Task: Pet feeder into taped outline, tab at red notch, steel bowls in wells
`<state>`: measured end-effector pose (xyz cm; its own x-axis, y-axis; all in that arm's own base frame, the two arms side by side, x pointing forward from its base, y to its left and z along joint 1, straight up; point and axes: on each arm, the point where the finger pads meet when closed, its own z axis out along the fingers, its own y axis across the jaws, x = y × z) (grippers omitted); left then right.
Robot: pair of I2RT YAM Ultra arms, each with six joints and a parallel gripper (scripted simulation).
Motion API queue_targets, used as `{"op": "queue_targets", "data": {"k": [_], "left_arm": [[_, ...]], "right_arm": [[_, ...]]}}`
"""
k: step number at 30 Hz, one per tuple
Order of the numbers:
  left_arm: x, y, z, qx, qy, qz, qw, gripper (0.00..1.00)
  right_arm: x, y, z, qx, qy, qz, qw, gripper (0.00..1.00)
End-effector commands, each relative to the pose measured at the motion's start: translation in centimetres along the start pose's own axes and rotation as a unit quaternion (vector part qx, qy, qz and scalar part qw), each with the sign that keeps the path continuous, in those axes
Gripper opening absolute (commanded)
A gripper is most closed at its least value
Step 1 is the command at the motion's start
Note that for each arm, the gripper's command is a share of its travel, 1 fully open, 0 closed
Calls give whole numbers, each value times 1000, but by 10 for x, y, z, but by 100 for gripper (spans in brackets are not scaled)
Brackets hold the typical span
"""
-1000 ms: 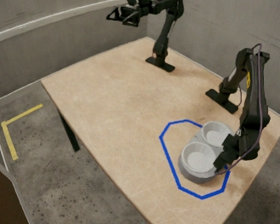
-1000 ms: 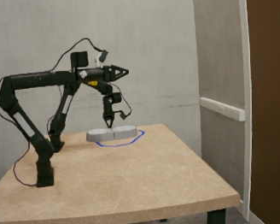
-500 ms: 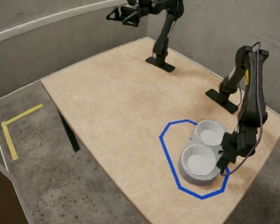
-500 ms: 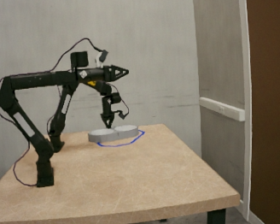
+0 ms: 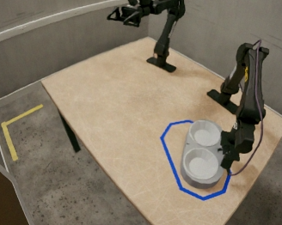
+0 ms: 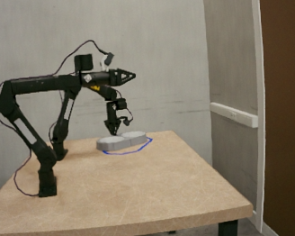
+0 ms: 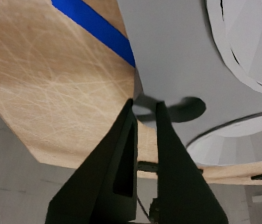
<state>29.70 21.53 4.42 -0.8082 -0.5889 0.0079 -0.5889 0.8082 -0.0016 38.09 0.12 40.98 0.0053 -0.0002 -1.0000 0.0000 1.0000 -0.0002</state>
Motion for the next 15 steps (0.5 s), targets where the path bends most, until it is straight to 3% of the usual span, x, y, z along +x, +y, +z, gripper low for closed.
{"op": "queue_targets", "data": {"k": [1,3,15], "left_arm": [[-3,-8,-5,7,-17,-18,1000,16],[0,-11,-5,8,-18,-65,998,16],[12,-24,-4,6,-17,-165,986,16]], "right_arm": [[-2,-2,0,4,-3,6,1000,100],[-2,-2,0,4,-3,6,1000,100],[-2,-2,0,4,-3,6,1000,100]]}}
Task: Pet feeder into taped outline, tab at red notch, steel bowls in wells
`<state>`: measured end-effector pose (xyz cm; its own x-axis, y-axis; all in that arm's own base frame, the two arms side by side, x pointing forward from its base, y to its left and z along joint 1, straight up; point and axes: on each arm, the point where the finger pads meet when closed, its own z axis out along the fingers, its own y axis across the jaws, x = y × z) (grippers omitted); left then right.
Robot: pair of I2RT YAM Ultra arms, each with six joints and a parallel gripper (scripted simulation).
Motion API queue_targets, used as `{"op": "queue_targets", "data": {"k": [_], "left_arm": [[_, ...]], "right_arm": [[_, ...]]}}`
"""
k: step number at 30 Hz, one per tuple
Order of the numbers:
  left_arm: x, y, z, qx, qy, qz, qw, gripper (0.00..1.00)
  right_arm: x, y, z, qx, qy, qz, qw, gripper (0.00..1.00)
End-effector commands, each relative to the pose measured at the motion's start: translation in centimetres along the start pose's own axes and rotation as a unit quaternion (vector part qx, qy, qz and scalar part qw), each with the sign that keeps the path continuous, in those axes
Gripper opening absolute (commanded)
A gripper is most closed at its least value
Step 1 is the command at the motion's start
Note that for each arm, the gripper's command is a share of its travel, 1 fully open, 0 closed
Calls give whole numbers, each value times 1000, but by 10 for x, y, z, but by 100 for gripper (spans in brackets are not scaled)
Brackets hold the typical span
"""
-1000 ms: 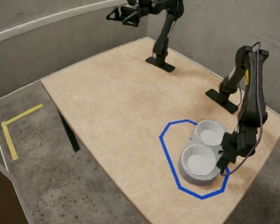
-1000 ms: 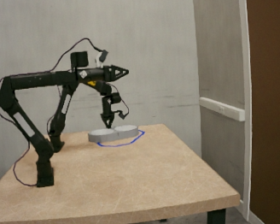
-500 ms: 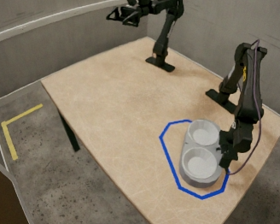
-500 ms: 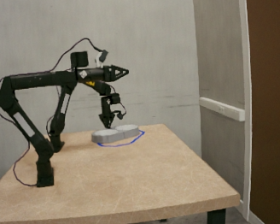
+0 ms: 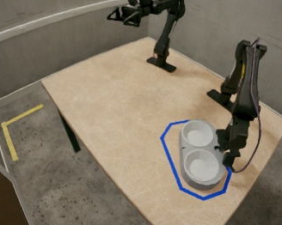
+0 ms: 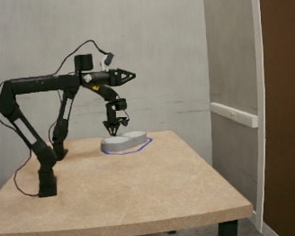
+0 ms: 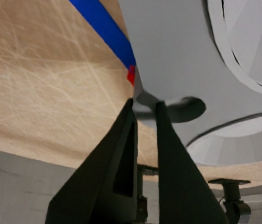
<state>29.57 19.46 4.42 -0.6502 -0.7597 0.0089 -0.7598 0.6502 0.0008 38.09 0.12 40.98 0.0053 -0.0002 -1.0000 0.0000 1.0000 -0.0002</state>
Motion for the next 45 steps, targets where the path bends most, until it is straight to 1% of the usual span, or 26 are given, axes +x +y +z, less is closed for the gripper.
{"op": "queue_targets", "data": {"k": [1,3,4,5,17,18,20,21,22,24,25,26,45], "left_arm": [[1,-9,-4,9,-15,-26,1000,16],[1,-9,-4,9,-15,-26,1000,16],[3,-10,-4,7,-17,-64,998,16],[4,-12,-5,9,-17,-75,997,16],[19,-27,-4,7,-17,-174,985,16],[19,-27,-4,7,-16,-149,989,16],[19,-27,-4,7,-16,-149,989,16],[21,-30,-4,9,-16,-188,982,16],[23,-31,-4,8,-16,-200,980,16],[18,-31,-4,9,-16,-165,986,16],[16,-29,-3,9,-16,-168,986,16],[19,-30,-3,11,-14,-170,985,47],[19,-28,-3,4,-16,-169,985,47]], "right_arm": [[-2,-2,0,4,-3,6,1000,100],[-2,-2,0,4,-3,6,1000,100],[-2,-2,0,4,-3,6,1000,100],[-2,-2,0,4,-3,6,1000,100],[-2,-2,0,4,-3,6,1000,100],[-2,-2,0,4,-3,6,1000,100],[-2,-2,0,4,-3,6,1000,100],[-2,-2,0,4,-3,6,1000,100],[-2,-2,0,4,-3,6,1000,100],[-2,-2,0,4,-3,6,1000,100],[-2,-2,0,4,-3,6,1000,100],[-2,-2,0,4,-3,6,1000,100],[-2,-2,0,4,-3,6,1000,100]]}}
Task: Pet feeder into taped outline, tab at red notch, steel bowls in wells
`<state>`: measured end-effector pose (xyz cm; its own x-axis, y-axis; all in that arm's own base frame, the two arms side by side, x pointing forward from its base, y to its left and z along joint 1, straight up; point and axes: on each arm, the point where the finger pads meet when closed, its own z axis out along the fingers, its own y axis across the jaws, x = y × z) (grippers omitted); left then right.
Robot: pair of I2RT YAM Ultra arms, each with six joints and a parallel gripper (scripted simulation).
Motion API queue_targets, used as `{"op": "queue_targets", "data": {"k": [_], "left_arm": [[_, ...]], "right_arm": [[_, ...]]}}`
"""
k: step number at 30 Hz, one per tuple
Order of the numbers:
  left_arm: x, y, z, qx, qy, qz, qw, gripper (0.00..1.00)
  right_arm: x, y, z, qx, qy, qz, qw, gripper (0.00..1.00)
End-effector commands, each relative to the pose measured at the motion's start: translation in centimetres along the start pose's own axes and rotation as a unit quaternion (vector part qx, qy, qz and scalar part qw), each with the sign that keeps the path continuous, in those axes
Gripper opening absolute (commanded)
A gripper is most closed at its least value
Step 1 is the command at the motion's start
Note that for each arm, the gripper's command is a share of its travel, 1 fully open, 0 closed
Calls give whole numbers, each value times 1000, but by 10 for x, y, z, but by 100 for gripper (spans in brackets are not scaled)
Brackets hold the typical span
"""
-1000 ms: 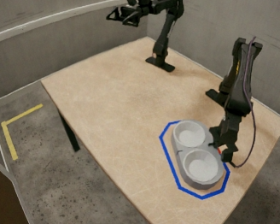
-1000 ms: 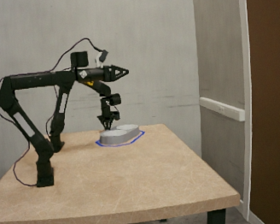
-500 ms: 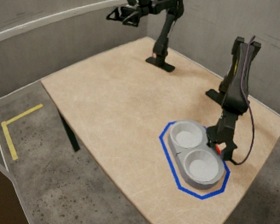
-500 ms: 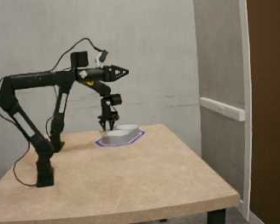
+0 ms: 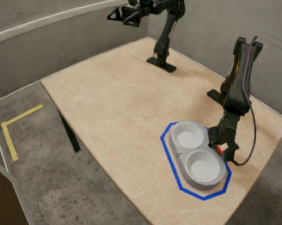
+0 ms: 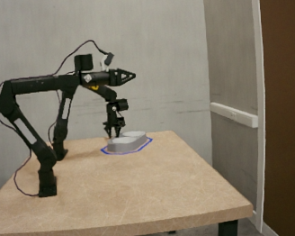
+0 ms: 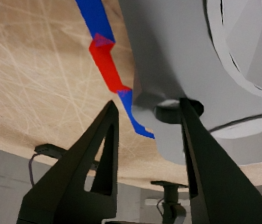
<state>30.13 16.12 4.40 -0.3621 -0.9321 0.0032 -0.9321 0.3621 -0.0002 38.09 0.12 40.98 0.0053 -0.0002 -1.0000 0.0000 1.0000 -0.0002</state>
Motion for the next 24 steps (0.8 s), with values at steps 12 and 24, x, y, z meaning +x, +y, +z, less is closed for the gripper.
{"op": "queue_targets", "data": {"k": [12,24], "left_arm": [[-3,-3,-40,7,-15,-2,1000,47],[-4,-1,-76,9,-17,-3,1000,47]], "right_arm": [[-2,-2,0,4,-3,6,1000,100],[-2,-2,0,4,-3,6,1000,100]]}}
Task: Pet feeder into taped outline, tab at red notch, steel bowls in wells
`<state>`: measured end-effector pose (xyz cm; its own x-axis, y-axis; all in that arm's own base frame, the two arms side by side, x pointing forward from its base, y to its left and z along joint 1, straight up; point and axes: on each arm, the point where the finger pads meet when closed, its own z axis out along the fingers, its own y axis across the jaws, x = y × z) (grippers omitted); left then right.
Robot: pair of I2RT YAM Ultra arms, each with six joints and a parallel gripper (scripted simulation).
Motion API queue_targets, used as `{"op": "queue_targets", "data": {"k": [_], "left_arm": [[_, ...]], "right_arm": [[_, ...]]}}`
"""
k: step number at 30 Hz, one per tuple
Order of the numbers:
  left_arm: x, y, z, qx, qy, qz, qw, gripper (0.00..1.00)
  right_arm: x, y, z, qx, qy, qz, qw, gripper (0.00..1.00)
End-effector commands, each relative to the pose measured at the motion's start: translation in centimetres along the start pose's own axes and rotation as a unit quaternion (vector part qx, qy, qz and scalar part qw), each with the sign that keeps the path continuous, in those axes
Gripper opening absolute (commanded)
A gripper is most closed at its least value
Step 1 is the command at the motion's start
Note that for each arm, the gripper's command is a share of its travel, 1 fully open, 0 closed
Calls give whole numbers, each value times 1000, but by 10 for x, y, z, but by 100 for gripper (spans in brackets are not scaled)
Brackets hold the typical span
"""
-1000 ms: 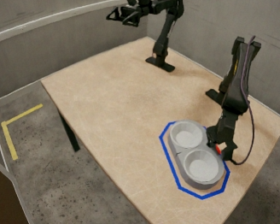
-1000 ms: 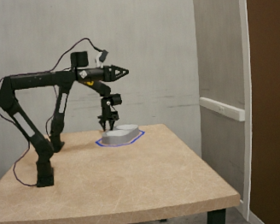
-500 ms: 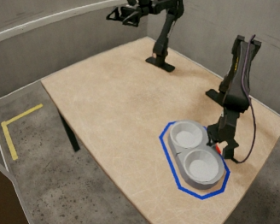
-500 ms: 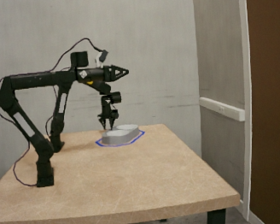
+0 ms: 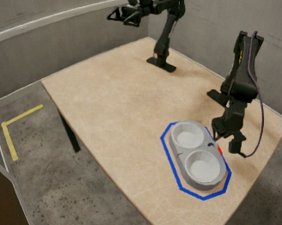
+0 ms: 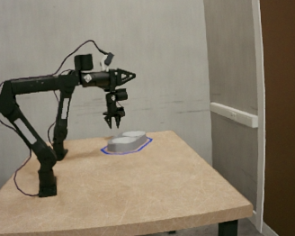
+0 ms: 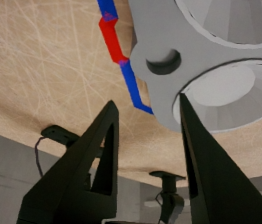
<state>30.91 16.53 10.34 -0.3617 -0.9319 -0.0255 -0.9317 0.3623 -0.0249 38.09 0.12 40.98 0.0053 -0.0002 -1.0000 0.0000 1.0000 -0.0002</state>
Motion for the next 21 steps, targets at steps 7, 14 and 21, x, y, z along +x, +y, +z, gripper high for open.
{"op": "queue_targets", "data": {"k": [7,14,21], "left_arm": [[1,4,-19,-1,-6,-3,1000,47],[6,9,-2,-20,16,-3,1000,47],[-3,-24,-20,47,-62,64,995,47]], "right_arm": [[-2,-2,0,4,-3,6,1000,100],[-2,-2,0,4,-3,6,1000,100],[3,-2,1,4,3,6,1000,100]]}}
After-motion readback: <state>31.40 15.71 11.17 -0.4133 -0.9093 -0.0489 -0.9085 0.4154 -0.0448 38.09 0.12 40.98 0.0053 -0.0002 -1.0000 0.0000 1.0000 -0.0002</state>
